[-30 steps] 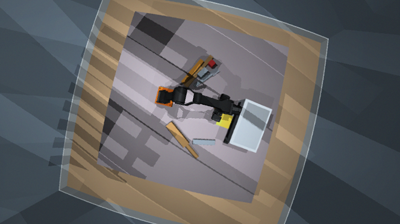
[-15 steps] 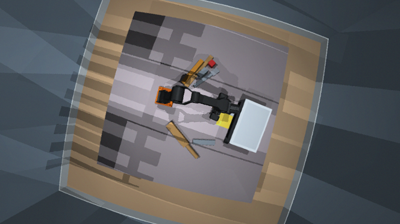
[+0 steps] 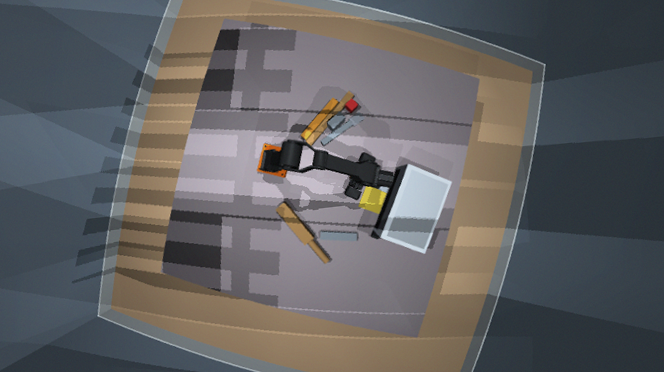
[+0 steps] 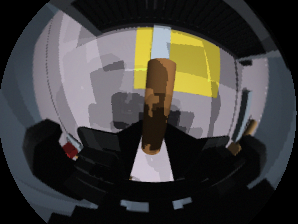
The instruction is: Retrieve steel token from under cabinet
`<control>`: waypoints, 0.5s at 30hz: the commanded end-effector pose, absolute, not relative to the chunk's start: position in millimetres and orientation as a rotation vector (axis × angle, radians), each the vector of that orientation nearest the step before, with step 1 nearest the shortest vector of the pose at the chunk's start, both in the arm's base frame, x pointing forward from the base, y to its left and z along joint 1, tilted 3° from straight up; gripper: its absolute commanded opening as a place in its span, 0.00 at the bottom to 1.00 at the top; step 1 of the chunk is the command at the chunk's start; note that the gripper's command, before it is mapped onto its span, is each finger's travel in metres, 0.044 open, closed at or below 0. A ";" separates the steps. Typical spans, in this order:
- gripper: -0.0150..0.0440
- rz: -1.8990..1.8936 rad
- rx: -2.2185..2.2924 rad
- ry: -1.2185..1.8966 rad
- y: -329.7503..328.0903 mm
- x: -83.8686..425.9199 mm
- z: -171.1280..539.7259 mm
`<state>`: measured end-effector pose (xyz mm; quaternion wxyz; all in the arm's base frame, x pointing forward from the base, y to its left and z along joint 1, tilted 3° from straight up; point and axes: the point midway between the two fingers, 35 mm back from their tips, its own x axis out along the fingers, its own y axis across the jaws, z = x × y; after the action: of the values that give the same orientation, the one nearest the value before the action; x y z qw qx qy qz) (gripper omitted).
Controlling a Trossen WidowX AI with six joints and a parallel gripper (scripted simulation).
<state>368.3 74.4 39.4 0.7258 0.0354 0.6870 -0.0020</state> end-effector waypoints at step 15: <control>0.25 -0.009 0.080 1.518 75.8 349.0 37.5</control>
<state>353.6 75.6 38.4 0.7255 0.0355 0.6873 -0.0023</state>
